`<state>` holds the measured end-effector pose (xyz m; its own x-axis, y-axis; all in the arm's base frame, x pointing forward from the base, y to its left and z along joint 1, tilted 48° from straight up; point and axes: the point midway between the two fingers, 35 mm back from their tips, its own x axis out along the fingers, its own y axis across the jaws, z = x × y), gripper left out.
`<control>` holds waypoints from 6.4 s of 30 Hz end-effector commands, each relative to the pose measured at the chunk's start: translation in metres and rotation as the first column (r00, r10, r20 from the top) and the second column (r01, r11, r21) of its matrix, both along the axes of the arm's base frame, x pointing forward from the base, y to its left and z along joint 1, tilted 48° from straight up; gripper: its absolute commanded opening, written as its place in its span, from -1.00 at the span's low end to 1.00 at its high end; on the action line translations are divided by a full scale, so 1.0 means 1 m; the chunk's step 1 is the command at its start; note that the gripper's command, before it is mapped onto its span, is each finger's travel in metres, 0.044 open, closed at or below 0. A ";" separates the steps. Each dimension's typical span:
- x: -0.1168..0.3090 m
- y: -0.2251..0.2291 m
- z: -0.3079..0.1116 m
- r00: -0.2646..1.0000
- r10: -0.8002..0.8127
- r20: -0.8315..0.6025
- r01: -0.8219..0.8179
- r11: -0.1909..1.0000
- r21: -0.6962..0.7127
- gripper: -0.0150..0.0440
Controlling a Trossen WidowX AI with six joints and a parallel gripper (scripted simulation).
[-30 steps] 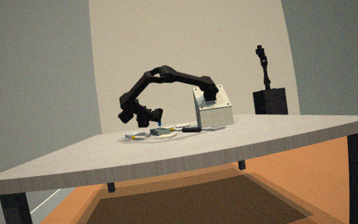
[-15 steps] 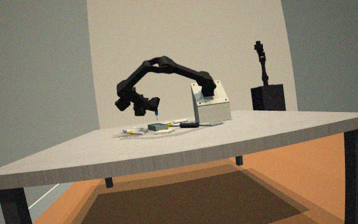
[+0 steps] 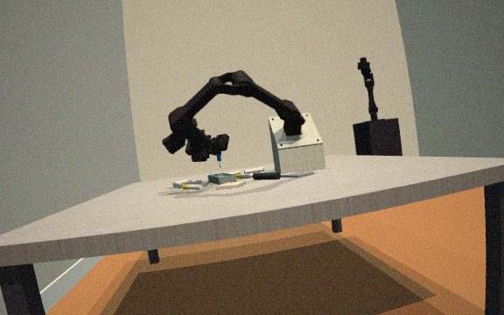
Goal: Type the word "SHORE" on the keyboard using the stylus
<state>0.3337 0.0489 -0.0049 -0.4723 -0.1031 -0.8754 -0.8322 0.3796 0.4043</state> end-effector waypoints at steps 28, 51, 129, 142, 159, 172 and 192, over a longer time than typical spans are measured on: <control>-0.015 0.030 0.049 0.947 0.224 0.232 -0.223 0.974 -0.032 -0.49; -0.016 0.057 0.025 0.947 0.224 0.232 -0.223 0.974 -0.031 -0.22; -0.019 0.042 0.038 0.947 0.224 0.231 -0.222 0.974 -0.032 -0.22; -0.002 0.037 0.035 0.947 0.220 0.234 -0.218 0.975 -0.031 -0.49; 0.004 0.049 0.021 0.947 0.224 0.233 -0.222 0.974 -0.031 -0.49; 0.006 0.052 0.018 0.946 0.223 0.233 -0.222 0.974 -0.031 -0.22; 0.006 0.059 0.012 0.947 0.223 0.233 -0.222 0.974 -0.031 -0.22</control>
